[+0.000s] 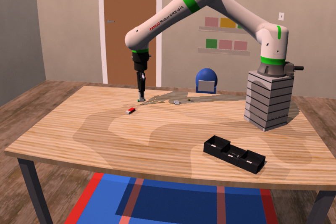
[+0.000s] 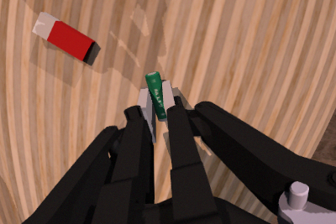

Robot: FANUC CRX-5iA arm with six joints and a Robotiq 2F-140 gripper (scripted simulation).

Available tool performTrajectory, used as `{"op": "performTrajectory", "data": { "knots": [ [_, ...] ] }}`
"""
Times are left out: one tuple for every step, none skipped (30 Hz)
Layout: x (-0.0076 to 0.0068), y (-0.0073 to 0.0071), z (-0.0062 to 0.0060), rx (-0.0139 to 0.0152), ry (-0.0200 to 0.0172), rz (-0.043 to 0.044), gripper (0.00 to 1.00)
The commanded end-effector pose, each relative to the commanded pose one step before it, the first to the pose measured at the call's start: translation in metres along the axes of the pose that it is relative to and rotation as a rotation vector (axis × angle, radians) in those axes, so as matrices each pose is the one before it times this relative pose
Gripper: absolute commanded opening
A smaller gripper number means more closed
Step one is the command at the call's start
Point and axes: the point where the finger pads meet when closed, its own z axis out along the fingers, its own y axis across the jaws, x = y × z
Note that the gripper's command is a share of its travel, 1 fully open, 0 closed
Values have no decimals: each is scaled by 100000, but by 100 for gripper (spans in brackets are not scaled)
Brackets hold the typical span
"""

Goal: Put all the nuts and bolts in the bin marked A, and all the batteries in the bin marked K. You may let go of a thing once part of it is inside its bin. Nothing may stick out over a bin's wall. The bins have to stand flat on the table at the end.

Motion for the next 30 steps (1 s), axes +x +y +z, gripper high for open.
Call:
{"op": "performTrajectory", "data": {
  "knots": [
    [11, 10, -1140, -32, 32, 3, 15],
    [0, 0, 0, 0, 0, 0, 15],
    [0, 0, -333, 0, 0, 0, 15],
    [0, 0, -333, 0, 0, 0, 15],
    [0, 0, -333, 0, 0, 0, 15],
    [0, 0, -333, 0, 0, 0, 15],
    [0, 0, -333, 0, 0, 0, 15],
    [0, 0, -333, 0, 0, 0, 15],
    [0, 0, -333, 0, 0, 0, 15],
    [0, 0, -333, 0, 0, 0, 15],
    [0, 0, 0, 0, 0, 0, 15],
    [0, 0, 0, 0, 0, 0, 15],
    [0, 0, 0, 0, 0, 0, 15],
    [0, 0, 0, 0, 0, 0, 15],
    [0, 0, 0, 0, 0, 0, 15],
    [0, 0, 0, 0, 0, 0, 15],
    [0, 0, 0, 0, 0, 0, 15],
    [0, 0, 0, 0, 0, 0, 15],
    [0, 0, 0, 0, 0, 0, 15],
    [0, 0, 0, 0, 0, 0, 15],
    [0, 0, 0, 0, 0, 0, 15],
    [0, 0, 0, 0, 0, 0, 15],
    [0, 0, 0, 0, 0, 0, 15],
    [0, 0, 0, 0, 0, 0, 15],
    [0, 0, 0, 0, 0, 0, 15],
    [-1, -1, -400, 0, 0, 0, 15],
    [1, 1, -254, 0, 0, 0, 15],
    [0, 0, 0, 0, 0, 0, 15],
    [0, 0, 0, 0, 0, 0, 15],
    [0, 0, 0, 0, 0, 0, 15]
  ]
}}
